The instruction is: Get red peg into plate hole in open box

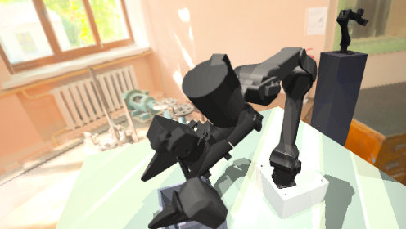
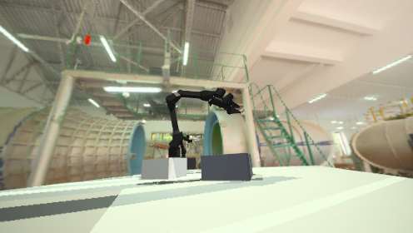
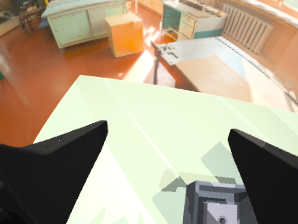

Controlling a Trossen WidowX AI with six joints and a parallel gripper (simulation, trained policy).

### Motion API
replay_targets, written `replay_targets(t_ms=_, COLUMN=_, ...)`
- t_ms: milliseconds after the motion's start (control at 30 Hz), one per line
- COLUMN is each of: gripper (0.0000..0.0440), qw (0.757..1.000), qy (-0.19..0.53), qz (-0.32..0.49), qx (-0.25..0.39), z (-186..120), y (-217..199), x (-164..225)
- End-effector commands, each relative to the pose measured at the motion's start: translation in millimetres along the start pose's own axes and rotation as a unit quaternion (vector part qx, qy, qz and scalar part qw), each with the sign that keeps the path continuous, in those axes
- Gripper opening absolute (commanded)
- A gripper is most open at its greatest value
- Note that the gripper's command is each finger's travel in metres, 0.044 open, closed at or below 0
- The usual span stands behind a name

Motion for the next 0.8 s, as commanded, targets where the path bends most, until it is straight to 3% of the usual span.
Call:
replay_targets(t_ms=0, gripper=0.0440, qw=0.996, qy=0.066, qz=0.056, qx=-0.003, z=2, y=-7, x=29)
replay_targets(t_ms=367, gripper=0.0440, qw=0.960, qy=0.213, qz=0.182, qx=0.013, z=-4, y=-14, x=90)
replay_targets(t_ms=767, gripper=0.0440, qw=0.881, qy=0.370, qz=0.285, qx=0.076, z=-20, y=-5, x=156)
Point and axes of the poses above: the point midway between the two fingers, 35 mm back from their tips, its own z axis out along the fingers, its own y axis across the jaws, x = y × z, the point moved 6 cm from there along -z, back along the fingers, and after that the axes turned 8 degrees about -z, right-handed, at the moved point
